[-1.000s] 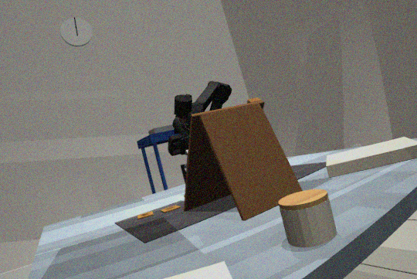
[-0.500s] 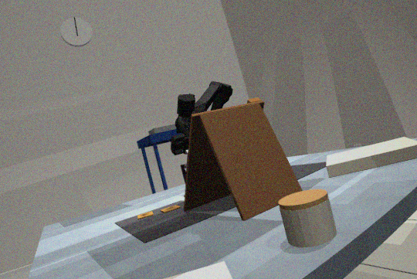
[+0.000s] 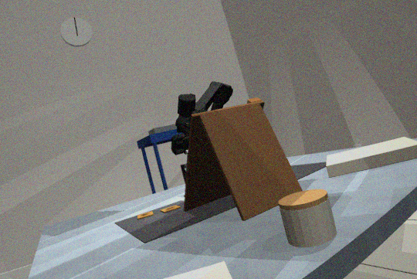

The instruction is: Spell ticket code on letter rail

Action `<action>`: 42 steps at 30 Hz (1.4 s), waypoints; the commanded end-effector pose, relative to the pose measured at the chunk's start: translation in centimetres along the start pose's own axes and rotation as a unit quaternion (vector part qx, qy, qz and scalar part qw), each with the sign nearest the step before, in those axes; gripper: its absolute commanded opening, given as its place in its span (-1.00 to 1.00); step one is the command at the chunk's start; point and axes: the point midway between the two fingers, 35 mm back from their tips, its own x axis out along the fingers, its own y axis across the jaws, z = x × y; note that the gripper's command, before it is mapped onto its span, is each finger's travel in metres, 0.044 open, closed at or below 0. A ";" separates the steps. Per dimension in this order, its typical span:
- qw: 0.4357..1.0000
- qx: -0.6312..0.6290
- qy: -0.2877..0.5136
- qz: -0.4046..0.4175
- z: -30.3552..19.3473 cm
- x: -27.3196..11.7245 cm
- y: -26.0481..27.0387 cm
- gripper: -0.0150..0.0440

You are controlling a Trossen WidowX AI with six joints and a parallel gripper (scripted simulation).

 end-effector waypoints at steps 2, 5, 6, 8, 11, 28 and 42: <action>1.000 0.001 0.001 -0.001 0.0 -0.6 0.0 0.51; 1.000 0.001 0.001 -0.001 0.0 -0.7 0.0 0.51; 1.000 0.001 0.001 -0.001 0.0 -0.8 0.0 0.51; 1.000 0.001 0.001 -0.001 0.0 -1.1 0.0 0.51; 1.000 0.001 0.001 -0.001 0.0 -1.6 0.0 0.51; 1.000 0.001 0.001 -0.002 0.1 -2.8 -0.3 0.51; 1.000 0.001 0.001 -0.002 0.1 -3.9 -0.3 0.51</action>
